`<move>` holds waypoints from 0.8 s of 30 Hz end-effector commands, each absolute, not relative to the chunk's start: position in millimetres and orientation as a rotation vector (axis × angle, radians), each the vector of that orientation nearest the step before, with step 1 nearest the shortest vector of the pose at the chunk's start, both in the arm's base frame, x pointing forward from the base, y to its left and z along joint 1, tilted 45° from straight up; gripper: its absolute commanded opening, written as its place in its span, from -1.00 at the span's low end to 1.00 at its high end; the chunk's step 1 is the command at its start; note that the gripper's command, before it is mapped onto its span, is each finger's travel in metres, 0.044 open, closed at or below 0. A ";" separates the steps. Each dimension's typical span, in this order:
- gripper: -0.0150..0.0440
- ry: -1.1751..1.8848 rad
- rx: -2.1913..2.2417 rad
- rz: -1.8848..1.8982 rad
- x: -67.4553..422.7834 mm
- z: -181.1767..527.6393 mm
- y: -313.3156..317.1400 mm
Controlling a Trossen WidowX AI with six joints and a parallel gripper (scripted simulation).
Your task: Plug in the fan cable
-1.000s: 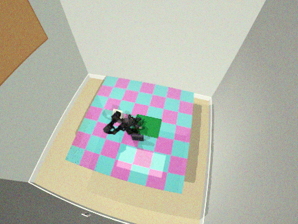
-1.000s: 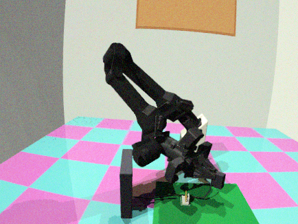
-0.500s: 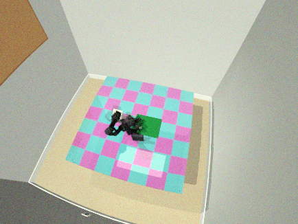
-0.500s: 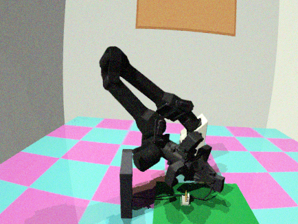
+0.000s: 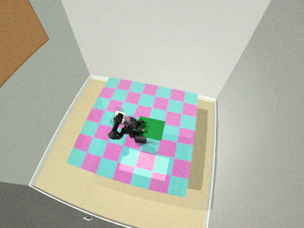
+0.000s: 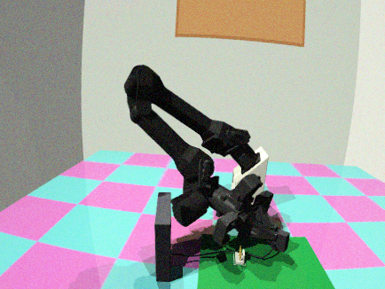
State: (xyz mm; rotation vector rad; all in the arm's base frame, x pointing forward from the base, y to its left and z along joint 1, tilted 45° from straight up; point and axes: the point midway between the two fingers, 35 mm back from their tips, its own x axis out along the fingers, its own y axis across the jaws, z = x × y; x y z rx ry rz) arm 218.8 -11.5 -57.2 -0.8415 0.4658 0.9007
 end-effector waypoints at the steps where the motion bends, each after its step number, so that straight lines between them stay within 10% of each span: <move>1: -0.49 0.459 -0.847 0.898 221.1 -59.3 -15.1; 24: -0.49 0.466 -0.841 0.901 218.2 -62.5 -15.6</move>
